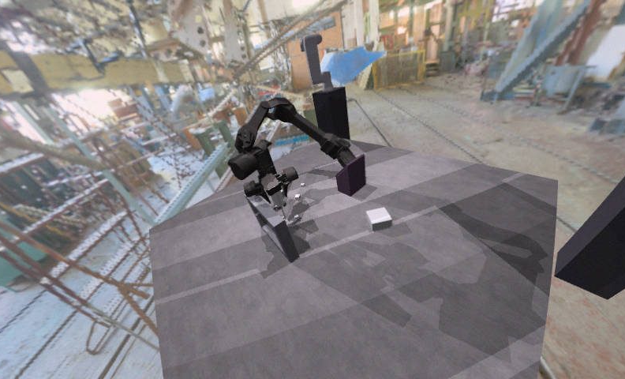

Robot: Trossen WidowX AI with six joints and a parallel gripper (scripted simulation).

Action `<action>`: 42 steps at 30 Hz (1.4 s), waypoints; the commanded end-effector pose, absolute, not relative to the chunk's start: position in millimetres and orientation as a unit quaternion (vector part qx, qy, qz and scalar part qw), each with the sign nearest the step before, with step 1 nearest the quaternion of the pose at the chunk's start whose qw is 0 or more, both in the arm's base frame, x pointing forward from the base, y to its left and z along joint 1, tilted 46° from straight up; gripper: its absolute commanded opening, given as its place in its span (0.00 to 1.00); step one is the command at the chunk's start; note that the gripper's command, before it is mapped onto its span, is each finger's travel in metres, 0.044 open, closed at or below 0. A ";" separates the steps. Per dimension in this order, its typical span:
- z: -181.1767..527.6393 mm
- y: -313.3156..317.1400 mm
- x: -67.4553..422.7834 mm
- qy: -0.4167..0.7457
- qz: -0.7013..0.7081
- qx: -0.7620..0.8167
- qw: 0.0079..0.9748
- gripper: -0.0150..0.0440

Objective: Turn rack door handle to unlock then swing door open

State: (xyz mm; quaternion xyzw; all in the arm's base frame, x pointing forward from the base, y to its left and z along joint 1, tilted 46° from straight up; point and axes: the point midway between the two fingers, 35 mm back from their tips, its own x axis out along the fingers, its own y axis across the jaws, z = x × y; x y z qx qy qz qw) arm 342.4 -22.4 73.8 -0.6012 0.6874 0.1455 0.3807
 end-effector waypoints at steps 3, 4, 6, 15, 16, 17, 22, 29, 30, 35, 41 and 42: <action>73.6 -22.3 342.4 0.657 0.249 -0.652 0.285 0.75; 73.6 -22.3 342.4 0.650 0.265 -0.659 0.269 0.75; 73.7 -22.3 342.4 0.638 0.294 -0.671 0.239 0.75; 73.7 -22.3 342.5 0.633 0.304 -0.674 0.228 0.71; 73.7 -22.3 342.5 0.633 0.304 -0.674 0.228 0.66; 73.7 -22.3 342.5 0.633 0.304 -0.674 0.228 0.62; 73.7 -22.3 342.5 0.633 0.304 -0.674 0.228 0.43; 73.7 -22.3 342.5 0.633 0.304 -0.674 0.228 0.35; 73.7 -22.3 342.5 0.633 0.304 -0.674 0.228 0.34; 73.7 -22.3 342.5 0.633 0.304 -0.674 0.228 0.29; 72.9 -21.6 340.6 0.640 0.289 -0.669 0.244 0.29; 72.6 -21.3 339.8 0.643 0.283 -0.666 0.250 0.29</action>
